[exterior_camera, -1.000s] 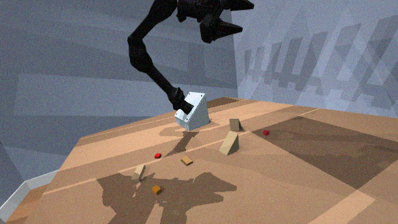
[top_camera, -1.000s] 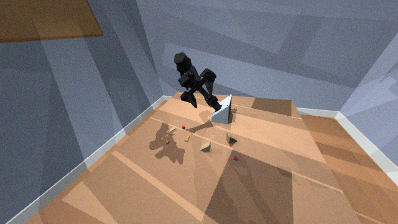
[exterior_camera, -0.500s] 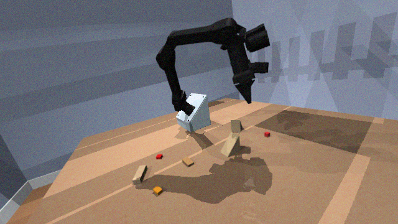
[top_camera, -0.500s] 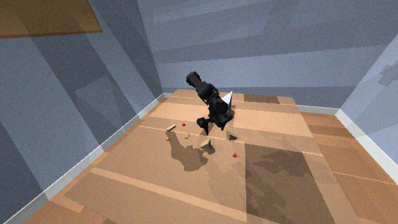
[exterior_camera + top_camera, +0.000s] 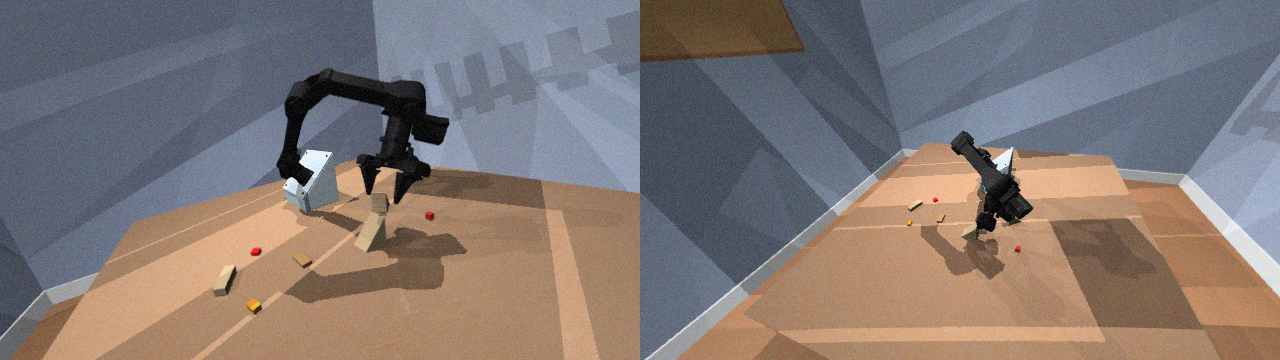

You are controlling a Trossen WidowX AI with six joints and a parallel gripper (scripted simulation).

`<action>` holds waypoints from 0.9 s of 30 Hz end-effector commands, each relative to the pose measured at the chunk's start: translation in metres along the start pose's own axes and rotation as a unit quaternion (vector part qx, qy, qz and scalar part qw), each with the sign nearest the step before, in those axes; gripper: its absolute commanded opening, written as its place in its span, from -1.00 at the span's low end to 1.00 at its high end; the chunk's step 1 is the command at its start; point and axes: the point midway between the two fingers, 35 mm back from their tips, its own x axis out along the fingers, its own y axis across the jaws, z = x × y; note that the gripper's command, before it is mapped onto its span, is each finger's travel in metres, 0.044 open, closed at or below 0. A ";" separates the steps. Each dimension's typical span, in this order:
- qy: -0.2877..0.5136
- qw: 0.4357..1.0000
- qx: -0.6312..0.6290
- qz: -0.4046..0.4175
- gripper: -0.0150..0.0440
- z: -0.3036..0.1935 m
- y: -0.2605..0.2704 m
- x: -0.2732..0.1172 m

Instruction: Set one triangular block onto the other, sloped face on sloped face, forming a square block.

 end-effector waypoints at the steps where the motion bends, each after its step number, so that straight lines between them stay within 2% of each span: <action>1: 0.000 1.000 -0.003 -0.004 1.00 -0.002 -0.003 0.002; 27: -0.005 1.000 -0.001 0.000 1.00 -0.001 -0.006 0.044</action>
